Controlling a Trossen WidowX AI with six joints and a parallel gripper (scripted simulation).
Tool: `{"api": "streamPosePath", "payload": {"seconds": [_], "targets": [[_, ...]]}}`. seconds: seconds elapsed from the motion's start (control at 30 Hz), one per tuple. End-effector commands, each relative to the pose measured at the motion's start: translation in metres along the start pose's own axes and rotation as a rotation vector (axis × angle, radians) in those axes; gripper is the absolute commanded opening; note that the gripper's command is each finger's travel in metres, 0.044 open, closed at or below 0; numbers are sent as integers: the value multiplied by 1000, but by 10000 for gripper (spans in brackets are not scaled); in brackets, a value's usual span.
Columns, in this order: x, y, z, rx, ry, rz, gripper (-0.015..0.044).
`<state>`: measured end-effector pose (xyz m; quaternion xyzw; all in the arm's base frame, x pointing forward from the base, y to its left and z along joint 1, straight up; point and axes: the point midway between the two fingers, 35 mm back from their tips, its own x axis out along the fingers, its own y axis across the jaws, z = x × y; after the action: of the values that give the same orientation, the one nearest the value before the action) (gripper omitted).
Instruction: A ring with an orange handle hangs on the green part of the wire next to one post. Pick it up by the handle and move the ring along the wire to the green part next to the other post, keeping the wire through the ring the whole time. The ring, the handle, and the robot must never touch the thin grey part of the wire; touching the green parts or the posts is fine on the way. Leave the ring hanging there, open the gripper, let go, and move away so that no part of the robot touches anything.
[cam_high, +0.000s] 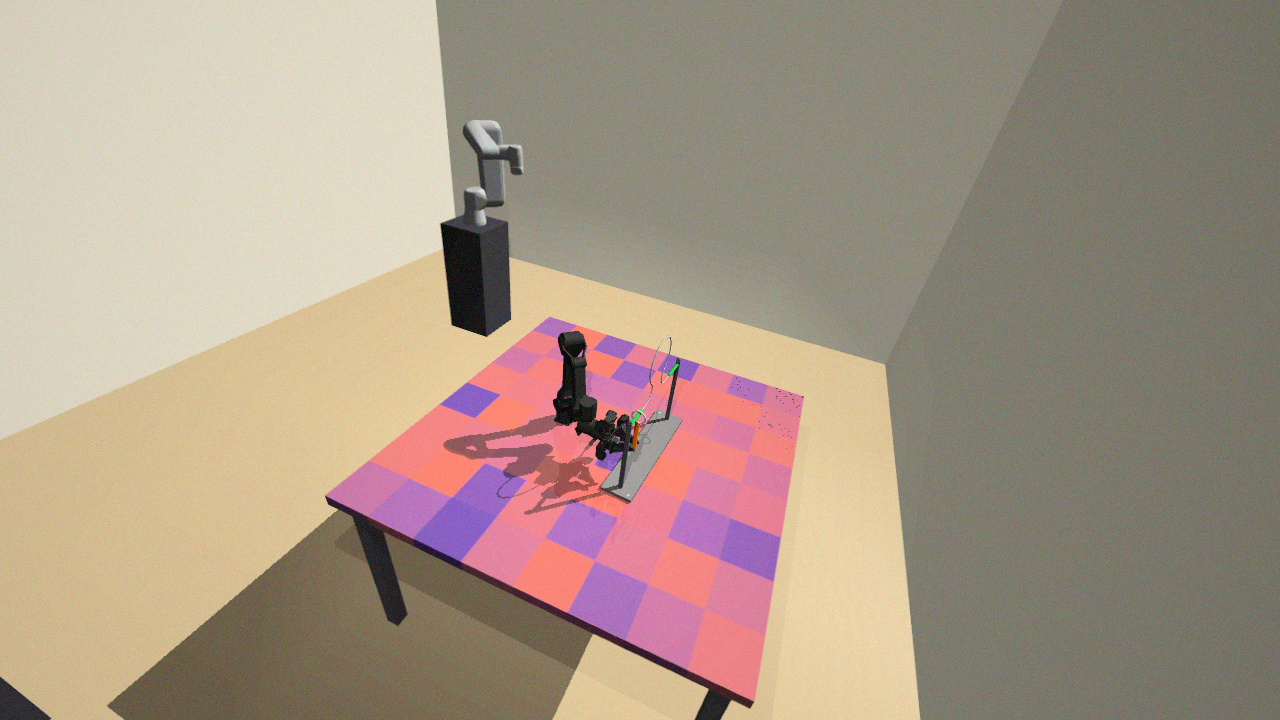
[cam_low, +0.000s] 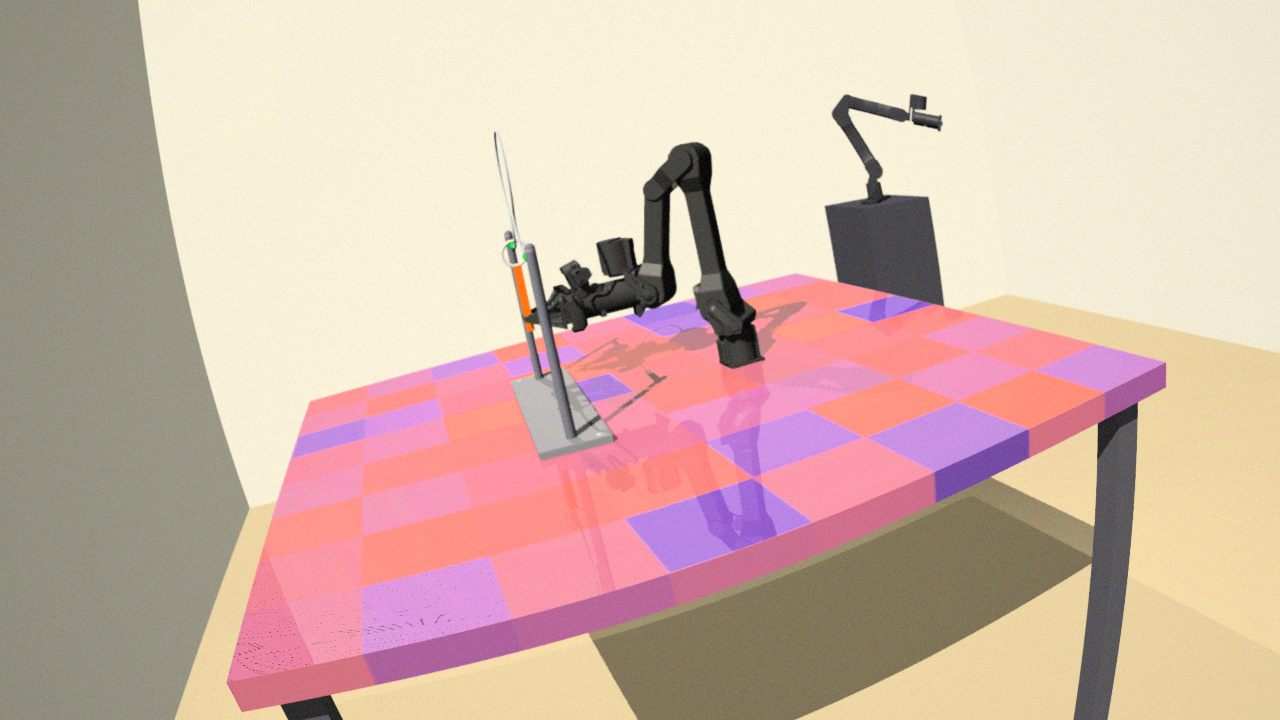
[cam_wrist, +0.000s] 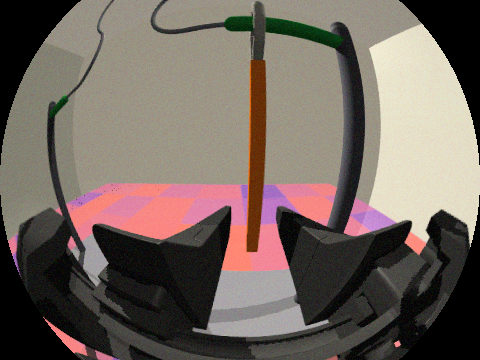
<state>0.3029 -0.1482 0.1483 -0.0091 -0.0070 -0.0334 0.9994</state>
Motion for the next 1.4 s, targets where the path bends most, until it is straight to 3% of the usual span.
{"api": "streamPosePath", "payload": {"seconds": [0.0, 1.23, 1.37], "targets": [[8, -1, 1, 4, -4, -2, 160], [23, 2, 0, 4, -5, -2, 160], [22, 3, -1, 0, -2, 2, 55]]}}
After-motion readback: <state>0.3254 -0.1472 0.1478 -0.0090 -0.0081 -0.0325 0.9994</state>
